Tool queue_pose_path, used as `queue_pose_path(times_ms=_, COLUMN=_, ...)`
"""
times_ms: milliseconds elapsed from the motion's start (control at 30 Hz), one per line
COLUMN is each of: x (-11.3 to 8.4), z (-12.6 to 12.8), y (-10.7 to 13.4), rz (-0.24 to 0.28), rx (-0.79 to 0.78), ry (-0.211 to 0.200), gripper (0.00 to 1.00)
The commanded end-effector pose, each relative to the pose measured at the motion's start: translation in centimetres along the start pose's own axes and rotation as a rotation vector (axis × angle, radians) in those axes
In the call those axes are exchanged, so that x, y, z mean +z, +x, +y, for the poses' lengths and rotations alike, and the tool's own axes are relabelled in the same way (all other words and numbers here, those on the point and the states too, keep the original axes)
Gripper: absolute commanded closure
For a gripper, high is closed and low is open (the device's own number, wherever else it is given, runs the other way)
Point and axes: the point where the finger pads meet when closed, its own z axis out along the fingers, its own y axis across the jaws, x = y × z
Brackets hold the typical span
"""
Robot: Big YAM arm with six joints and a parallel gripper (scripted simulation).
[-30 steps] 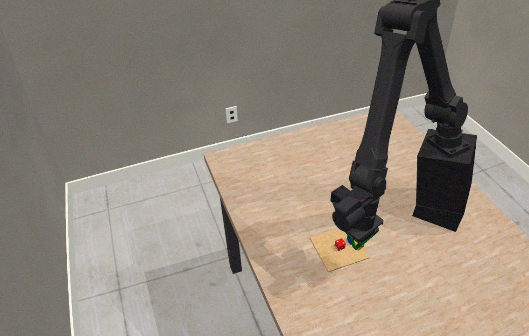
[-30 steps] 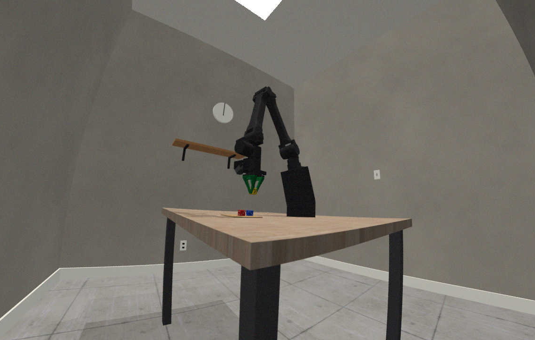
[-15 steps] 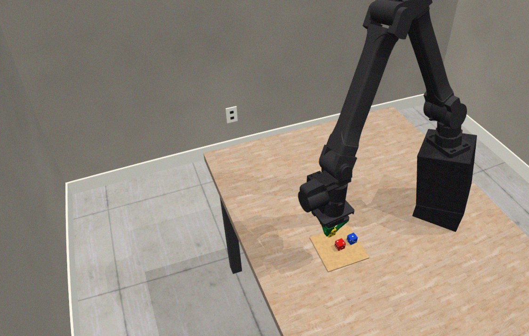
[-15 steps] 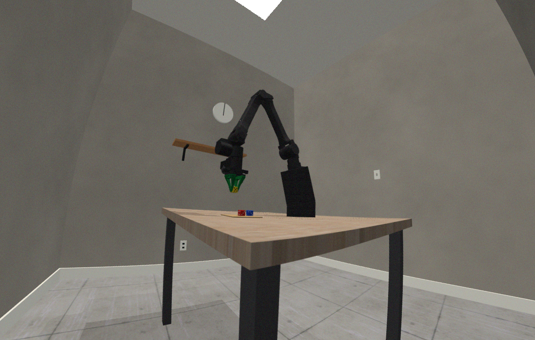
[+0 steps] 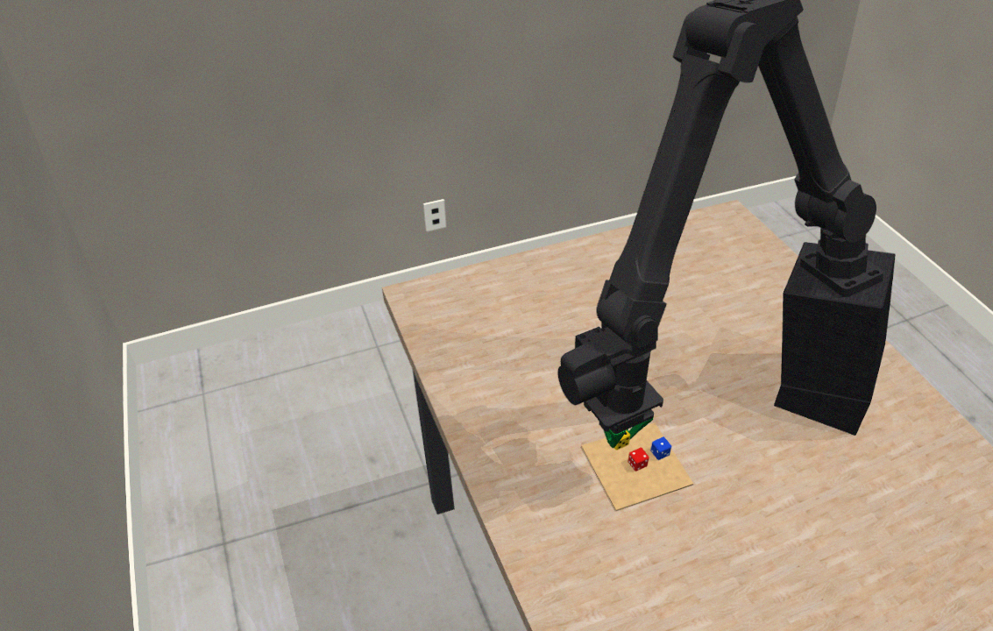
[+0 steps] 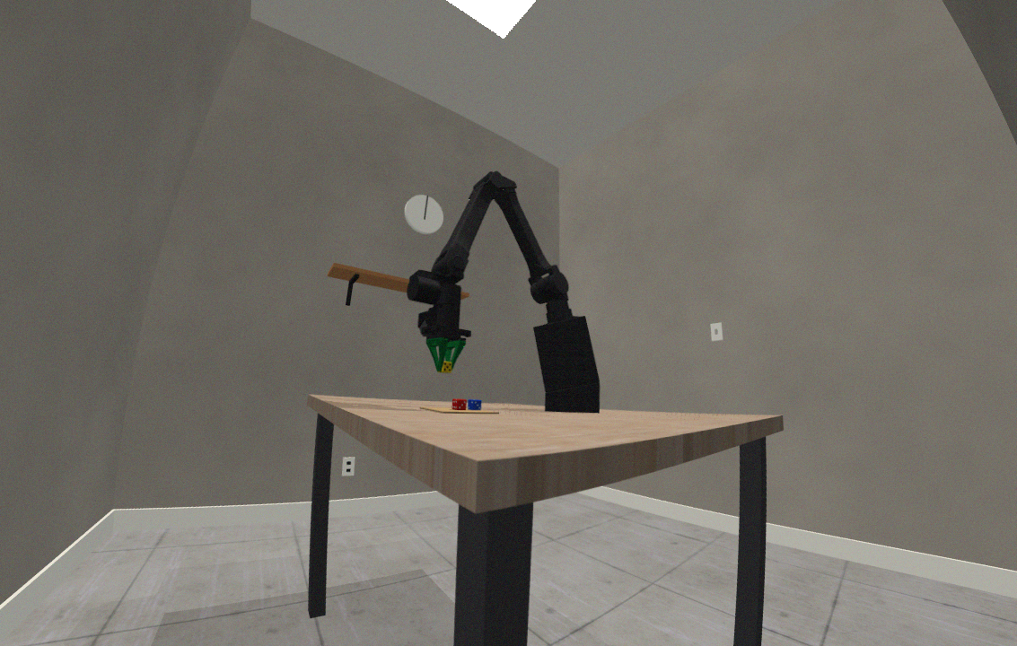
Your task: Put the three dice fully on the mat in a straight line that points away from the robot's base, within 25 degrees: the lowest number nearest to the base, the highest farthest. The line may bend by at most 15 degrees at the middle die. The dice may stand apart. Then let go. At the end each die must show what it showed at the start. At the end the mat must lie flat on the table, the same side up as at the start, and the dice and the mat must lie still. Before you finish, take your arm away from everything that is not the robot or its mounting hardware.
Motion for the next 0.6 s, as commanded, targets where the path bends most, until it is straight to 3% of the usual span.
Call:
queue_pose_path(times_ms=0, x=0.8, z=2.2, y=-0.6, rz=-0.002, rx=0.007, ry=-0.045, gripper=0.80)
queue_pose_path(times_ms=300, x=5.3, z=2.0, y=-0.5, rz=-0.002, rx=0.004, ry=-0.040, gripper=0.80)
queue_pose_path(times_ms=567, x=7.4, z=1.8, y=-0.6, rz=-0.003, rx=0.005, ry=-0.038, gripper=0.80)
